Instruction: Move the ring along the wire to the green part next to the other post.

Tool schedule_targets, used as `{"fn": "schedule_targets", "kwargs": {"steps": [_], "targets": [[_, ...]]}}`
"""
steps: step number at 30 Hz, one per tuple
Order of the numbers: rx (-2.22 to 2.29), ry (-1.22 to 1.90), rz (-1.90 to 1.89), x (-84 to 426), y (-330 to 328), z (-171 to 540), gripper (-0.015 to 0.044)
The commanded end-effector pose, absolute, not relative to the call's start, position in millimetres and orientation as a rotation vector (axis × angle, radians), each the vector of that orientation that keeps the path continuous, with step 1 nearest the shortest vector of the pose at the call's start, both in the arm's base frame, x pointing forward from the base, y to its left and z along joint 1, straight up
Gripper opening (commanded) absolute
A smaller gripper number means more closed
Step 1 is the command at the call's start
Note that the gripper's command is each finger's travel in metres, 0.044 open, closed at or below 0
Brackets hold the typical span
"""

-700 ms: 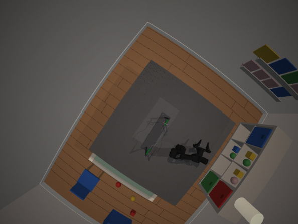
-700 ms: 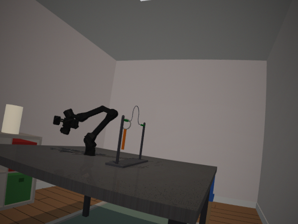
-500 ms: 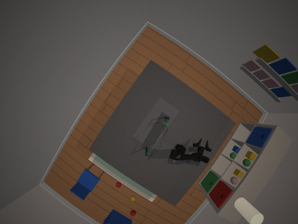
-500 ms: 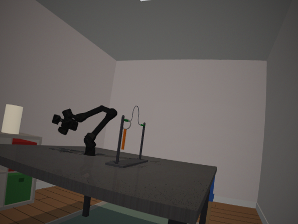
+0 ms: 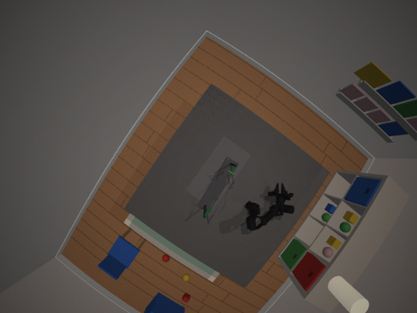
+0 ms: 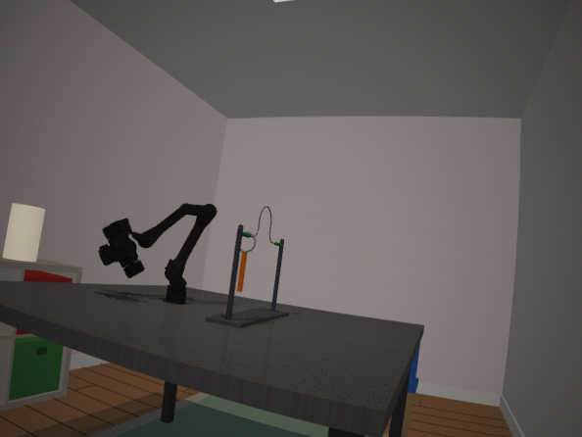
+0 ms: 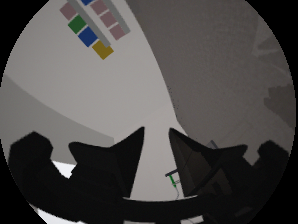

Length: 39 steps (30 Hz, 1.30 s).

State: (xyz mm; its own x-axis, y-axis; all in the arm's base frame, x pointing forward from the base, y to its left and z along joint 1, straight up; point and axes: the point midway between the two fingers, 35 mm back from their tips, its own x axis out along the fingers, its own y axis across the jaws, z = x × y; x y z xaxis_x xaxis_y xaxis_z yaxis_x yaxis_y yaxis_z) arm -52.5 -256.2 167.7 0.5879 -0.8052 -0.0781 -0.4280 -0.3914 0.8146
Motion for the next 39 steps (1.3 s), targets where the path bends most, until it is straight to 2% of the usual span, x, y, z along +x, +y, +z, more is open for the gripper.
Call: {"fn": "schedule_targets", "kwargs": {"steps": [1,11,20,29,39], "targets": [[1.888,-0.802,-0.629,-30.7,-264.3,156.7,0.0160],[1.402,-0.368,-0.566,37.1,-269.6,130.7,0.0160],[0.907,-0.096,-0.399,100.8,-252.1,108.9,0.0160],[0.436,0.053,-0.164,160.7,-207.2,86.7,0.0160],[-0.008,0.083,0.069,206.2,-148.6,72.7,0.0160]]}}
